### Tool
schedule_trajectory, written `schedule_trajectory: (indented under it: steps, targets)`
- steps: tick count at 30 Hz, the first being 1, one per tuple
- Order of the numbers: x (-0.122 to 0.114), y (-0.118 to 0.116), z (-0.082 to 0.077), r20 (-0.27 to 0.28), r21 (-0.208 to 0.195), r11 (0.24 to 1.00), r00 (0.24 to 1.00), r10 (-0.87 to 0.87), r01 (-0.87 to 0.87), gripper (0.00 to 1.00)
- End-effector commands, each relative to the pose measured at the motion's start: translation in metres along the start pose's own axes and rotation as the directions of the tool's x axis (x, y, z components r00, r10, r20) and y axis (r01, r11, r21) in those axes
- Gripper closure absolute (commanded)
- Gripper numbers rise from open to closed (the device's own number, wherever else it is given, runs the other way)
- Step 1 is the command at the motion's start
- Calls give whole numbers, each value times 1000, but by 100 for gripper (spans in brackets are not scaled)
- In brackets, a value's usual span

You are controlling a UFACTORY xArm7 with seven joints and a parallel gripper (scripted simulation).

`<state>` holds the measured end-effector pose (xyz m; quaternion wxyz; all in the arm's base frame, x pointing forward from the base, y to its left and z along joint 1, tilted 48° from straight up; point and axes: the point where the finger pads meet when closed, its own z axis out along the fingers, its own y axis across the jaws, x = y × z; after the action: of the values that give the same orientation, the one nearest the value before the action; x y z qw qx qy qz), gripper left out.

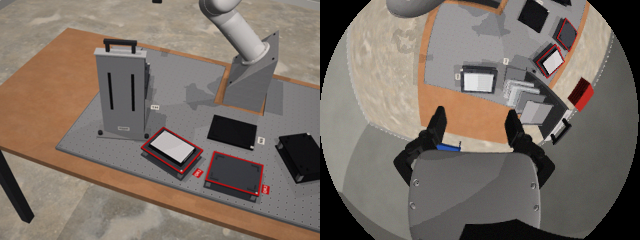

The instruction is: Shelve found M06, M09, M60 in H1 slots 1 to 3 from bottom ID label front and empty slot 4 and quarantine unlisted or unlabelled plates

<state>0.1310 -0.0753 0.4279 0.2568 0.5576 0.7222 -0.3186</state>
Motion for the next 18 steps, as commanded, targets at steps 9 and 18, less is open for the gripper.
schedule_trajectory:
  steps: [9,18]
  targets:
    - [0,0,-31,2,-1,1000,1000,0,0,0]
    - [-30,-2,-31,2,-1,980,980,199,-199,0]
